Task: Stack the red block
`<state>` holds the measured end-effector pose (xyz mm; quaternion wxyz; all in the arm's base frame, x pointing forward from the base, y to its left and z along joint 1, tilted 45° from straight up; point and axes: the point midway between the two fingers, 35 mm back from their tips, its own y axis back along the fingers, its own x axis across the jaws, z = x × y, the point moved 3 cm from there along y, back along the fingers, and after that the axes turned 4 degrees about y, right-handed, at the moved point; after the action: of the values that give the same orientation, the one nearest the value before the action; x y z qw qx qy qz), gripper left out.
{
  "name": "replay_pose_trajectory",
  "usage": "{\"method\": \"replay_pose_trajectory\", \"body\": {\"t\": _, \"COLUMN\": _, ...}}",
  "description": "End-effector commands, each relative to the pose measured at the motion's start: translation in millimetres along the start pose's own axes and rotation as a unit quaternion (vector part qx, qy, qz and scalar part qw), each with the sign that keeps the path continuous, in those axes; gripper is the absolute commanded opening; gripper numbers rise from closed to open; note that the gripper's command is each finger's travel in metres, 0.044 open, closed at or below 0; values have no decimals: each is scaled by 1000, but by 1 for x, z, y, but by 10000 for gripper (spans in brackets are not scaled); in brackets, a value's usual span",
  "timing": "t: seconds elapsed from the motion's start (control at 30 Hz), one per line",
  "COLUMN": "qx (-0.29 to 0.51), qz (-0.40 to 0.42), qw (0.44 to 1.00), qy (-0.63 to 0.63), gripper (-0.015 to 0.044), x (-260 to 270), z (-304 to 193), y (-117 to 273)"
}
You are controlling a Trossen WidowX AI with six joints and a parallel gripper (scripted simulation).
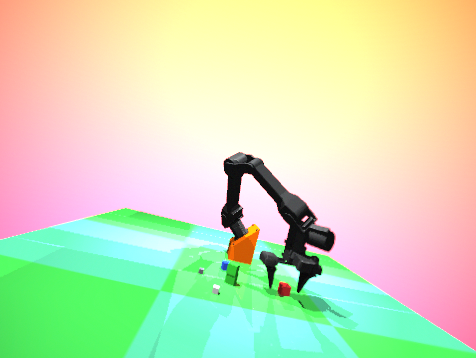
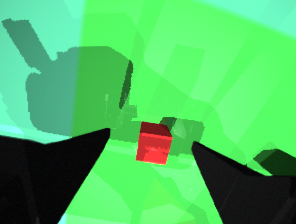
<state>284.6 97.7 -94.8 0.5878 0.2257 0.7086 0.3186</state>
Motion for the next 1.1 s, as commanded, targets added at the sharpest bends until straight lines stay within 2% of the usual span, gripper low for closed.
{"method": "replay_pose_trajectory", "body": {"t": 0.0, "qx": 0, "qz": -1, "qw": 1000, "qy": 2, "gripper": 440, "x": 0, "z": 0, "y": -1}}
{"method": "replay_pose_trajectory", "body": {"t": 0.27, "qx": 1, "qz": 0, "qw": 1000, "qy": 0, "gripper": 440, "x": 0, "z": 0, "y": -1}}
{"method": "replay_pose_trajectory", "body": {"t": 0.67, "qx": 1, "qz": 0, "qw": 1000, "qy": 0, "gripper": 125, "x": 0, "z": 0, "y": -1}}
{"method": "replay_pose_trajectory", "body": {"t": 0.9, "qx": 1, "qz": 0, "qw": 1000, "qy": 0, "gripper": 78, "x": 0, "z": 0, "y": -1}}
{"method": "replay_pose_trajectory", "body": {"t": 1.0, "qx": 0, "qz": 0, "qw": 1000, "qy": 1, "gripper": 0, "x": 0, "z": 0, "y": 5}}
{"method": "replay_pose_trajectory", "body": {"t": 1.07, "qx": 0, "qz": 0, "qw": 1000, "qy": 1, "gripper": 0, "x": 0, "z": 0, "y": 14}}
